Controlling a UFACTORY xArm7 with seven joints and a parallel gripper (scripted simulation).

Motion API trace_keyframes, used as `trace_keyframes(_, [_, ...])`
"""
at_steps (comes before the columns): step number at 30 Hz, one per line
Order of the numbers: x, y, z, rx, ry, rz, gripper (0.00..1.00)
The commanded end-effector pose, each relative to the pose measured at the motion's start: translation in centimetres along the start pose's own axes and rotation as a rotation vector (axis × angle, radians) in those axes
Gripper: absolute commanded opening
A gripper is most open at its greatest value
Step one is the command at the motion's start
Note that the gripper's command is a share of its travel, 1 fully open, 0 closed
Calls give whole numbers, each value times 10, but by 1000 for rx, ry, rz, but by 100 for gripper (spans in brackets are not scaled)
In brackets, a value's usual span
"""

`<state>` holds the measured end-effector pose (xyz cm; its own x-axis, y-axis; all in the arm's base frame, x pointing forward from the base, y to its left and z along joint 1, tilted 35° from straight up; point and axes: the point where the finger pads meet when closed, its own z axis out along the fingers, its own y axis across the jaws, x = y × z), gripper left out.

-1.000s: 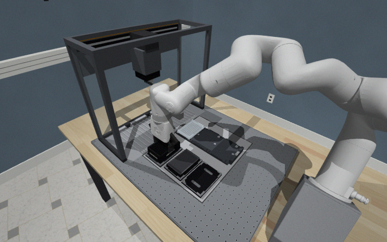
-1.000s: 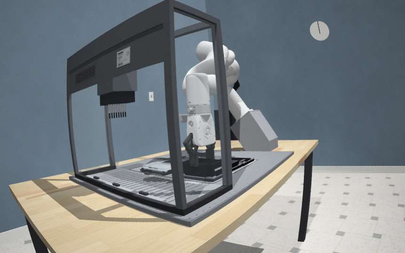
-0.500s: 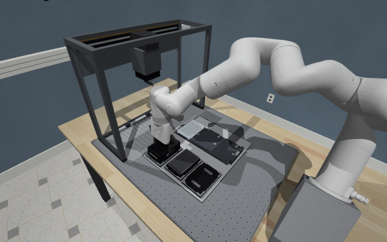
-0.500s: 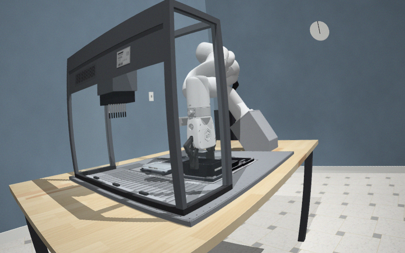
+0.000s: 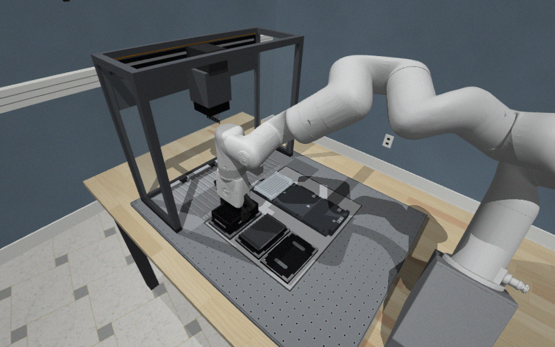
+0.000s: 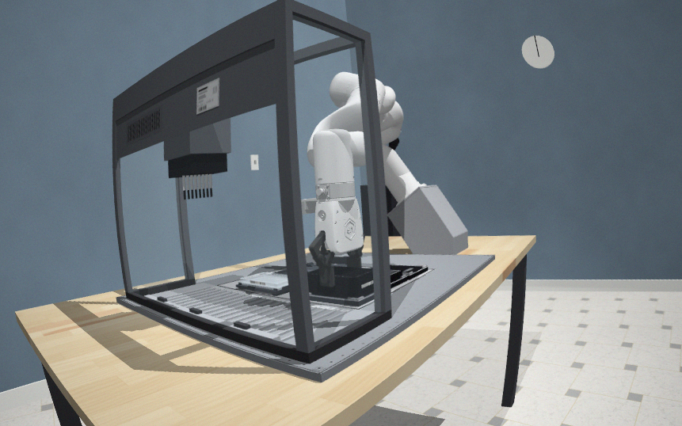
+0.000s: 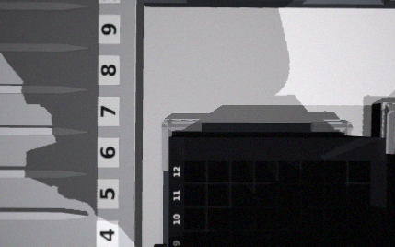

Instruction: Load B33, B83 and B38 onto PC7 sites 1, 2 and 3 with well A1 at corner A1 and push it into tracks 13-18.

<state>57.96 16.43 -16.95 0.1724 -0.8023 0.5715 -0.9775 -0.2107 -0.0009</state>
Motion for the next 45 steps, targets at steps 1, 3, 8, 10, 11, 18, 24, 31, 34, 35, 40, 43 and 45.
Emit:
trace_keyframes(1, [-1, -2, -3, 5, -2, 0, 100])
trace_keyframes(3, [-1, -2, -3, 5, -2, 0, 100])
trace_keyframes(8, [-1, -2, -3, 5, -2, 0, 0])
trace_keyframes(10, [-1, -2, -3, 5, -2, 0, 0])
trace_keyframes(11, [-1, -2, -3, 5, -2, 0, 0])
trace_keyframes(18, [-1, -2, -3, 5, -2, 0, 0])
trace_keyframes(24, [-1, -2, -3, 5, -2, 0, 0])
trace_keyframes(31, [-1, -2, -3, 5, -2, 0, 0])
trace_keyframes(34, [-1, -2, -3, 5, -2, 0, 0])
trace_keyframes(35, [-1, -2, -3, 5, -2, 0, 0])
trace_keyframes(40, [-1, -2, -3, 5, -2, 0, 0])
trace_keyframes(43, [-1, -2, -3, 5, -2, 0, 0])
trace_keyframes(45, [-1, -2, -3, 5, -2, 0, 0])
